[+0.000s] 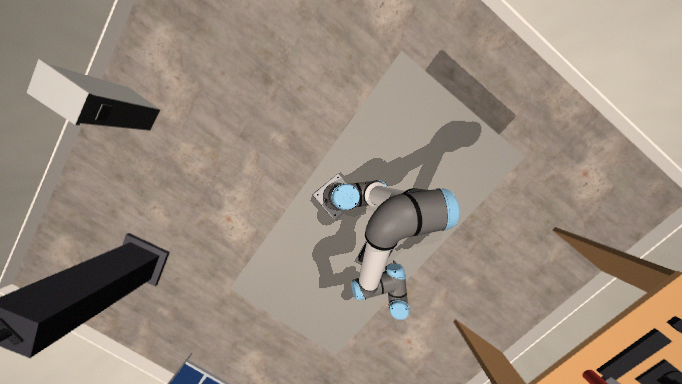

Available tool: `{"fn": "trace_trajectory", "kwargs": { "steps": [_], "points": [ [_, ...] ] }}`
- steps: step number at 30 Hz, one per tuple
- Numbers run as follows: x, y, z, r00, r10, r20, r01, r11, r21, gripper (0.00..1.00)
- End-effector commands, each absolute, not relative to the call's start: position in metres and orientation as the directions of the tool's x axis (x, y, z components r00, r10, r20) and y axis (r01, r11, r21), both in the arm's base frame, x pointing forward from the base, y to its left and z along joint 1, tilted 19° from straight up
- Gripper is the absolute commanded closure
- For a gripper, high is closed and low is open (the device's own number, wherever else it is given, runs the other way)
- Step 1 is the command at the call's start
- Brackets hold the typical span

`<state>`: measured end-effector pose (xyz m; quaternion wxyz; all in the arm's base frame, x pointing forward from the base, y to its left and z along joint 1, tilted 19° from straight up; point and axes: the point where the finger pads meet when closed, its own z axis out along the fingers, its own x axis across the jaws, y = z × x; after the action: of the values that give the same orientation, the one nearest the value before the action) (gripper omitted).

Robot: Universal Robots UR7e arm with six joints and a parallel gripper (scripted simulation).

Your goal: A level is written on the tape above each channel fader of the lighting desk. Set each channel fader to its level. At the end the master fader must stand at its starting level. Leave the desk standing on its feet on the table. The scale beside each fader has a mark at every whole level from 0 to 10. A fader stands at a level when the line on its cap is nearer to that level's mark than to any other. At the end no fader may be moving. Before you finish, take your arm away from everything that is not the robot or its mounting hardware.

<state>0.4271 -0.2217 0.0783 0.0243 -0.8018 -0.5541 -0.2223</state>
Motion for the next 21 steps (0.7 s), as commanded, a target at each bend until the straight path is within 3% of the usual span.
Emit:
{"fn": "trace_trajectory", "kwargs": {
  "steps": [1, 21],
  "points": [
    [0.431, -0.223, 0.077, 0.190, 0.911, 0.365, 0.922, -0.294, 0.253, 0.00],
    [0.441, -0.225, 0.072, -0.052, 0.955, 0.292, 0.934, -0.058, 0.353, 0.00]
  ]
}}
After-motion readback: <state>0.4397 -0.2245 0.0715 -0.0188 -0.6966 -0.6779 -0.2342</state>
